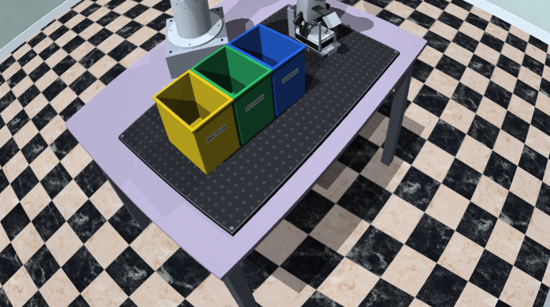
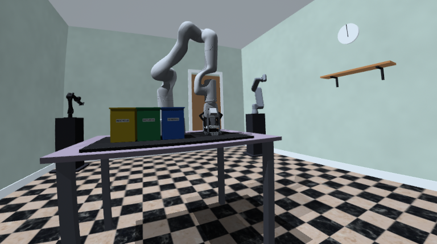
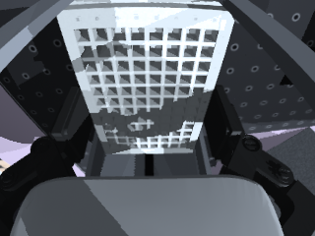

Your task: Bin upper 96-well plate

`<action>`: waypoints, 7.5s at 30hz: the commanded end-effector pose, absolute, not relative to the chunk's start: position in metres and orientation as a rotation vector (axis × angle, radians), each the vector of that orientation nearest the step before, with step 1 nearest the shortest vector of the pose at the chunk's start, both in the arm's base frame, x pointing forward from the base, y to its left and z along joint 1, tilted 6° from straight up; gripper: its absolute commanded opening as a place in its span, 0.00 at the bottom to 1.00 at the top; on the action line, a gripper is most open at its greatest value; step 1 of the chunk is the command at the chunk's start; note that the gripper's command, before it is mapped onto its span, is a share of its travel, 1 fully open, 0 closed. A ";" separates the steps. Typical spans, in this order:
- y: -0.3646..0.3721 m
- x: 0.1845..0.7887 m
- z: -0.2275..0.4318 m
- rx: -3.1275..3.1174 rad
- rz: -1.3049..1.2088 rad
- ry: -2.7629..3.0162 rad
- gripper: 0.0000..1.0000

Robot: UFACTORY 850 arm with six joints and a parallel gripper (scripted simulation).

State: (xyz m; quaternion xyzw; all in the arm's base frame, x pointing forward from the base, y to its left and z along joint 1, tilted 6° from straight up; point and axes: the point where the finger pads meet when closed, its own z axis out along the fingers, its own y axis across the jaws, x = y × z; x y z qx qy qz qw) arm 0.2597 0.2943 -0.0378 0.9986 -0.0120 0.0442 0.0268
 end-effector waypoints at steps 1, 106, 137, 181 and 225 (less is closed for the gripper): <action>0.295 0.260 -0.035 3.084 0.138 -0.037 0.00; 0.303 0.248 0.096 3.085 0.138 -0.037 0.00; 0.305 0.244 0.143 3.085 0.138 -0.037 0.00; 0.241 0.260 0.157 3.081 0.135 0.077 0.00; 0.115 0.293 0.159 3.080 0.135 0.077 0.00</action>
